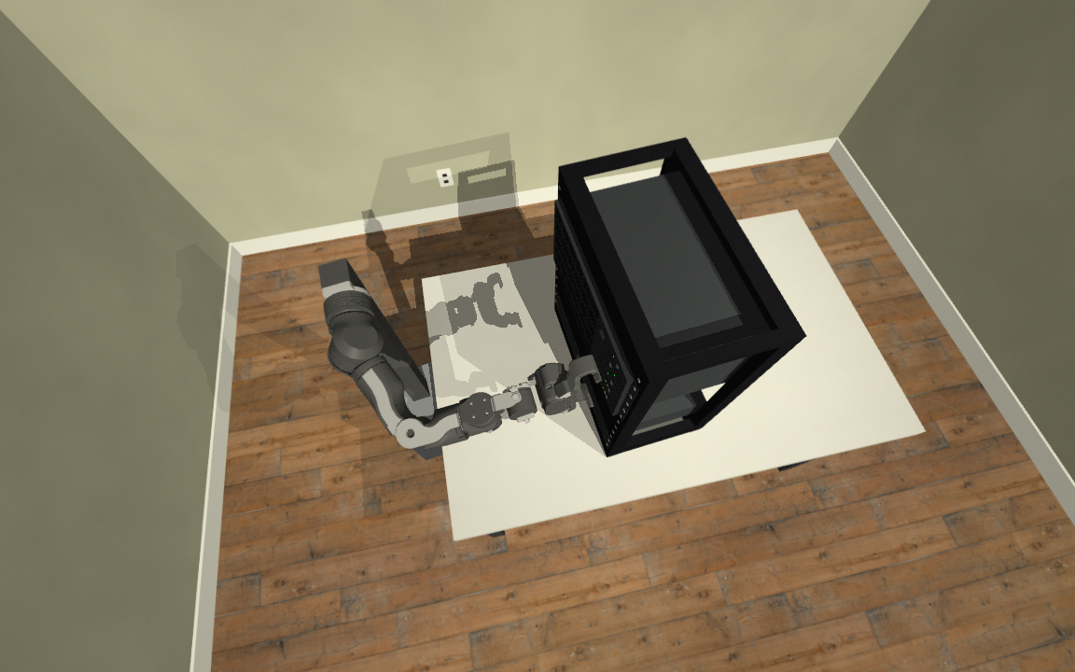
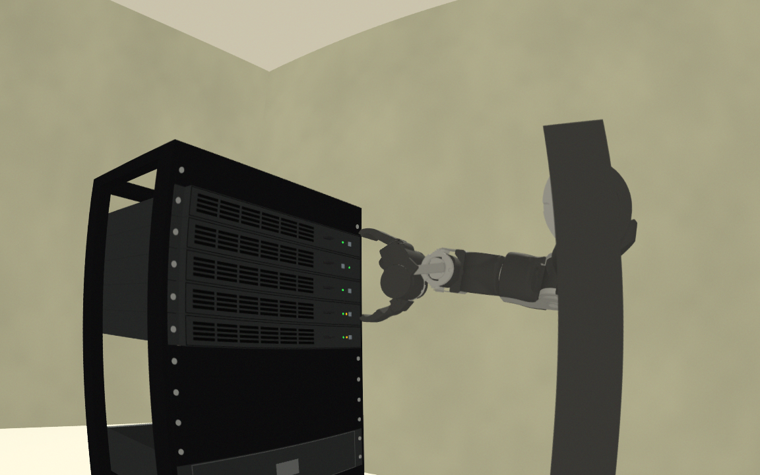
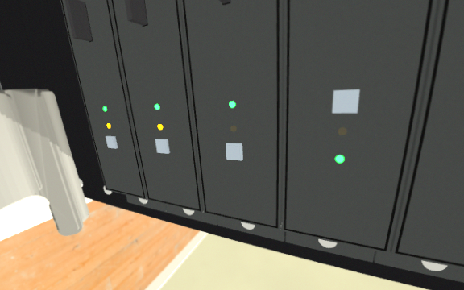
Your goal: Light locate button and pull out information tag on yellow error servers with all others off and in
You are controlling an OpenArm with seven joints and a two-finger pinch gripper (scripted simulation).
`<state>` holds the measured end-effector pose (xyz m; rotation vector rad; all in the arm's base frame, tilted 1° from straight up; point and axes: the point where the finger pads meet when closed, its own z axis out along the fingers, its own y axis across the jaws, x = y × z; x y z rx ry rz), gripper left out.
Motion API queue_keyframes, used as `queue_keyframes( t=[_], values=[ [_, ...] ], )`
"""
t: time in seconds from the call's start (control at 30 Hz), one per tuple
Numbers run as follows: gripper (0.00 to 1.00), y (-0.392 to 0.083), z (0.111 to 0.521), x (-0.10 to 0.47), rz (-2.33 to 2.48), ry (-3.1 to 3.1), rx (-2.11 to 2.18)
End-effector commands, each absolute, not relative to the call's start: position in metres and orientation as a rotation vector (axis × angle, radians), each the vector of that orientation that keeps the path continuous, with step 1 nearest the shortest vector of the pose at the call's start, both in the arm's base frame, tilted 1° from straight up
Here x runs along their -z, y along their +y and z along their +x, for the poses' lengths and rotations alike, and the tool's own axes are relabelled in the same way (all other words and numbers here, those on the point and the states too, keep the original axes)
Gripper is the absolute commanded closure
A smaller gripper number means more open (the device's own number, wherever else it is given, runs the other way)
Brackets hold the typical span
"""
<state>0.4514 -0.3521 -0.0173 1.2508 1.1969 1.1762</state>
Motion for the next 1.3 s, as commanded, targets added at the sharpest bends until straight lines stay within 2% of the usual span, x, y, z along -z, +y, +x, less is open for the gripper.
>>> queue_keyframes(
  t=[0.0,1.13,1.27],
  values=[
    [0.0,-0.354,0.451,0.014,1.25,1.191,-1.176],
    [0.0,-0.354,0.451,0.014,1.25,1.191,-1.176],
    [0.0,-0.355,0.451,-0.006,1.245,1.187,-1.179]
  ],
)
